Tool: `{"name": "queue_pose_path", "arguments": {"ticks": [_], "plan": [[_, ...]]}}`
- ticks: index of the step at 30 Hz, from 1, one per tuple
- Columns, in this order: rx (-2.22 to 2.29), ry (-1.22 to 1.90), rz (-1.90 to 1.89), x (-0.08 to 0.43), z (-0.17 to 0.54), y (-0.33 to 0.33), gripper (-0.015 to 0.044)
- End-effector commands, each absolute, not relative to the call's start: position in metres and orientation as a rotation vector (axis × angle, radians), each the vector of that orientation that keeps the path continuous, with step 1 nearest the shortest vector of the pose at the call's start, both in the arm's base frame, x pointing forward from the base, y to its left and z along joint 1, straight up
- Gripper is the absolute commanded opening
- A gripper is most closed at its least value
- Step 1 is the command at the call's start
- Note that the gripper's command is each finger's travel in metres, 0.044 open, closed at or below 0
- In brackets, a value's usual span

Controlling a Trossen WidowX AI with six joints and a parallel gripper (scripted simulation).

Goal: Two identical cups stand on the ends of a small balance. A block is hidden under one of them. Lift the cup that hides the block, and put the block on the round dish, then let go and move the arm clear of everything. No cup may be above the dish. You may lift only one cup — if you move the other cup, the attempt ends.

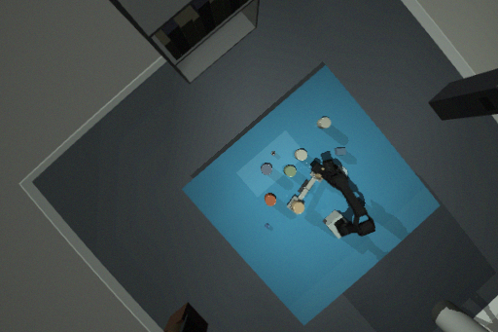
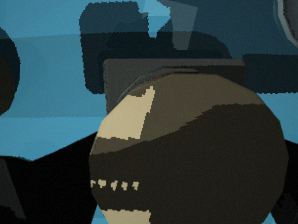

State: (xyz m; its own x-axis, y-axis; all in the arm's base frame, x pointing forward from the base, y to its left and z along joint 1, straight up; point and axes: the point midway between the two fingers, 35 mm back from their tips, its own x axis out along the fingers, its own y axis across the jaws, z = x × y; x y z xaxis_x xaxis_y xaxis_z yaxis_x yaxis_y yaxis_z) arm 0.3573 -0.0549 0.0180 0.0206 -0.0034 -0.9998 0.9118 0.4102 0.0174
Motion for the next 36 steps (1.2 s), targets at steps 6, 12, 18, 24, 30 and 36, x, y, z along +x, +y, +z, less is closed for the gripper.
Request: {"name": "queue_pose_path", "arguments": {"ticks": [6, 12, 18, 24, 30, 36], "plan": [[0.901, 1.347, -0.883, 0.361, 0.031, -0.056, 0.0000], [0.901, 1.346, -0.883, 0.361, 0.039, -0.056, 0.0000], [0.901, 1.346, -0.883, 0.362, 0.046, -0.056, 0.0000], [0.901, 1.346, -0.883, 0.362, 0.054, -0.056, 0.0000], [0.901, 1.346, -0.883, 0.362, 0.062, -0.056, 0.0000], [0.901, 1.346, -0.883, 0.361, 0.069, -0.056, 0.0000]]}}
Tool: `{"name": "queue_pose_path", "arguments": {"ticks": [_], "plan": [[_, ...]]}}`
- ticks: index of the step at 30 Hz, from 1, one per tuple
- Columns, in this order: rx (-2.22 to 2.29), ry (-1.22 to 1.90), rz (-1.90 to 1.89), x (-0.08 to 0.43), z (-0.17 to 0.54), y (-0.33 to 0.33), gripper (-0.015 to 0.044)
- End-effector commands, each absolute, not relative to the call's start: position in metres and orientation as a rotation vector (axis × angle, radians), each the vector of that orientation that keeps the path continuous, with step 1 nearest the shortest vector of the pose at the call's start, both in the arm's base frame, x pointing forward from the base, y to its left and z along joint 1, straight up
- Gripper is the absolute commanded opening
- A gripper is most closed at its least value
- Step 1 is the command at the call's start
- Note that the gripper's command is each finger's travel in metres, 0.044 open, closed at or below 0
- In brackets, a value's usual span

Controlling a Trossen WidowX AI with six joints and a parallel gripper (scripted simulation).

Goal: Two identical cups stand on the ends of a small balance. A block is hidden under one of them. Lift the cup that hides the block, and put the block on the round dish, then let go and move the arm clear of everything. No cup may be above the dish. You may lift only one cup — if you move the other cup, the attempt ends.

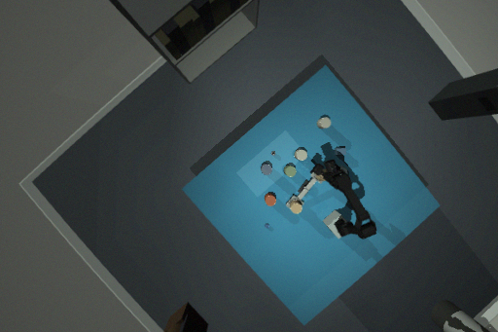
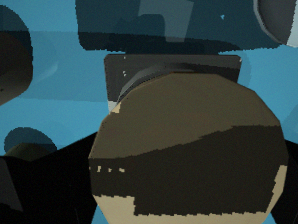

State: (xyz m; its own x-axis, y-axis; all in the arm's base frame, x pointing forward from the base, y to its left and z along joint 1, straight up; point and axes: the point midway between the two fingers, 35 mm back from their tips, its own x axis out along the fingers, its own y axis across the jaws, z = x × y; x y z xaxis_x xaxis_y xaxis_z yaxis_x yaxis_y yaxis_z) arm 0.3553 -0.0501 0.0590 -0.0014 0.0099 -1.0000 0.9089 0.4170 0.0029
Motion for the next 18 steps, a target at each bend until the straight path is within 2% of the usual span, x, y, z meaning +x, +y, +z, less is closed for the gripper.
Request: {"name": "queue_pose_path", "arguments": {"ticks": [1, 18], "plan": [[0.901, 1.346, -0.883, 0.361, 0.071, -0.056, 0.0000], [0.901, 1.346, -0.883, 0.359, 0.093, -0.056, 0.0000]]}}
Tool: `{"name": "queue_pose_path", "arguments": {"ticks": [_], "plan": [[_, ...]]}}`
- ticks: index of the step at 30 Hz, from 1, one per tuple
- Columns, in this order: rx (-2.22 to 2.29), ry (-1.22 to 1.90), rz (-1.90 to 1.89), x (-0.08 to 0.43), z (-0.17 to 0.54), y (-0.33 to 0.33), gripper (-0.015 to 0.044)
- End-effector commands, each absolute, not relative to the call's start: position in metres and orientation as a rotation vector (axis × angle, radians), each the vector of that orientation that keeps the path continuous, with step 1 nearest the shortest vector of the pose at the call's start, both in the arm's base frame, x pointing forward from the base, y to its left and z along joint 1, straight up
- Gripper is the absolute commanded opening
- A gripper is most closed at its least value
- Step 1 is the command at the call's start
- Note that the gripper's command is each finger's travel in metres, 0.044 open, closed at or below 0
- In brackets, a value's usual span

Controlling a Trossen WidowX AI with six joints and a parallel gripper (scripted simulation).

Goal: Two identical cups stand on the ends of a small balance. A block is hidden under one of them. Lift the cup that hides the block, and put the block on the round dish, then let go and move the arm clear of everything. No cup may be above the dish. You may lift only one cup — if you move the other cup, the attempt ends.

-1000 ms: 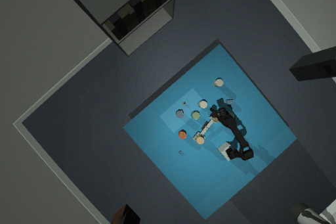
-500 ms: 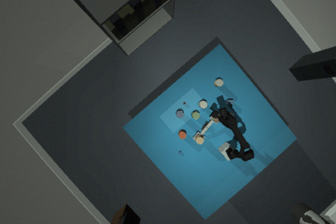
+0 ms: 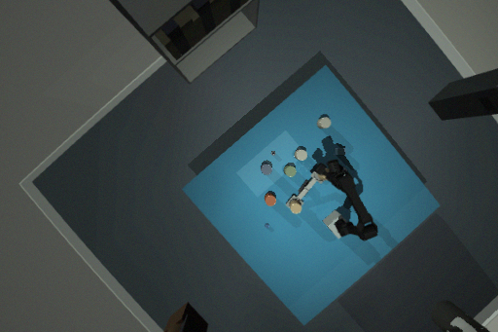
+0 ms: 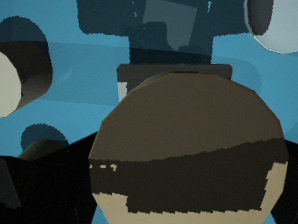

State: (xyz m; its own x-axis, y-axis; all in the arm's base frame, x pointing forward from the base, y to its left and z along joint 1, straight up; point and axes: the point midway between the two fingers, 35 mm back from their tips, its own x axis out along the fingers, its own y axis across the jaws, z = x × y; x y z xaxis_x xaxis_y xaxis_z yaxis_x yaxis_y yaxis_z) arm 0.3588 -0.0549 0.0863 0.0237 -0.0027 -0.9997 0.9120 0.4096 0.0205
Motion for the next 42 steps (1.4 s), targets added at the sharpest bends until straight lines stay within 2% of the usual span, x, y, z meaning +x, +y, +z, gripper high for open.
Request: {"name": "queue_pose_path", "arguments": {"ticks": [1, 29, 42], "plan": [[0.901, 1.346, -0.883, 0.359, 0.094, -0.055, 0.0000], [0.901, 1.347, -0.883, 0.352, 0.130, -0.054, 0.0000], [0.898, 1.360, -0.882, 0.352, 0.123, -0.054, 0.0000]]}}
